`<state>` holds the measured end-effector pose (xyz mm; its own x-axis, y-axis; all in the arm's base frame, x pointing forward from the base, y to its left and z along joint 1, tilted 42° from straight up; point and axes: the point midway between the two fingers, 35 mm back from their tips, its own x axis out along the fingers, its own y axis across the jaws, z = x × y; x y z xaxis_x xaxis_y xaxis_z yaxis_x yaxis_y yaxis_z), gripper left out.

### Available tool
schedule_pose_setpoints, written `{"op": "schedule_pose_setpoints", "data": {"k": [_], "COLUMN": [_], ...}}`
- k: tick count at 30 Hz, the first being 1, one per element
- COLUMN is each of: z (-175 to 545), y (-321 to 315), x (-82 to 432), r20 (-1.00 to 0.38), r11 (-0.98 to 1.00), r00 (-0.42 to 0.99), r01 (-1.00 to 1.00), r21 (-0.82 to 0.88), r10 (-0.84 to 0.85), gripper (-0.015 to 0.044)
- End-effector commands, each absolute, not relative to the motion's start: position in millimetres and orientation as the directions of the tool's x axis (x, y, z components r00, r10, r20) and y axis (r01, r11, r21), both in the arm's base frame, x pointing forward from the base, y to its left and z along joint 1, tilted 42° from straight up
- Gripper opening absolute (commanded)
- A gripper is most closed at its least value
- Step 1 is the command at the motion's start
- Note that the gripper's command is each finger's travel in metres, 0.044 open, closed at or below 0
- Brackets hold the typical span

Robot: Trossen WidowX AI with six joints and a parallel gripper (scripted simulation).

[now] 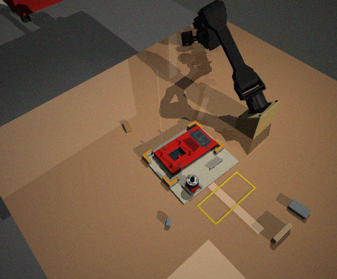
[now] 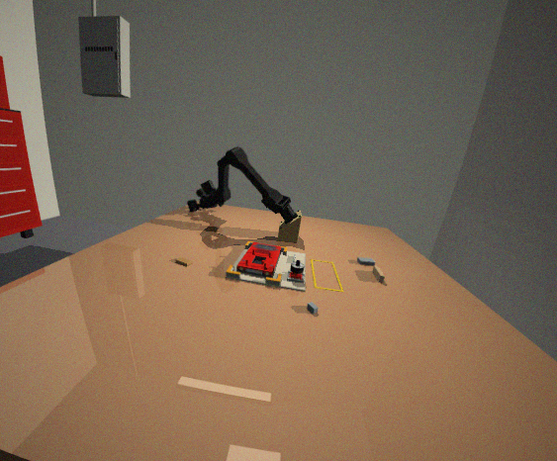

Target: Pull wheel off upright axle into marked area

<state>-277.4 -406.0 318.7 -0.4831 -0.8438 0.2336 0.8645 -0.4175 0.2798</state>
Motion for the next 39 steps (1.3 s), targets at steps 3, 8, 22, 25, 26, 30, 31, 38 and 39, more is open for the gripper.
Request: {"op": "schedule_pose_setpoints", "data": {"k": [3, 8, 22, 25, 26, 30, 31, 38, 39], "z": [348.0, 361.2, 376.8, 376.9, 376.7, 375.6, 375.1, 353.3, 349.5], "y": [-431.9, -450.3, -467.3, -466.0, -465.3, -459.9, -458.0, -445.7, -442.7], "x": [-213.7, -158.2, -20.9, 7.4, 16.8, 54.2, 63.6, 136.8, 150.3], "r20": [0.251, 0.229, 0.125, 0.095, 0.084, 0.041, 0.030, -0.068, -0.081], "r11": [-0.308, -0.186, 0.076, 0.112, 0.122, 0.151, 0.156, 0.186, 0.201], "r00": [-0.370, -0.264, 0.009, 0.069, 0.088, 0.168, 0.188, 0.336, 0.361], "r01": [0.917, 0.931, 0.839, 0.797, 0.782, 0.720, 0.703, 0.668, 0.676], "r21": [0.252, 0.314, 0.539, 0.593, 0.611, 0.678, 0.694, 0.721, 0.709], "r10": [-0.895, -0.937, -0.992, -0.993, -0.993, -0.985, -0.982, -0.939, -0.929], "gripper": [0.0300, 0.0300, 0.0300, 0.0300, 0.0300, 0.0300, 0.0300, 0.0300, 0.0300]}}
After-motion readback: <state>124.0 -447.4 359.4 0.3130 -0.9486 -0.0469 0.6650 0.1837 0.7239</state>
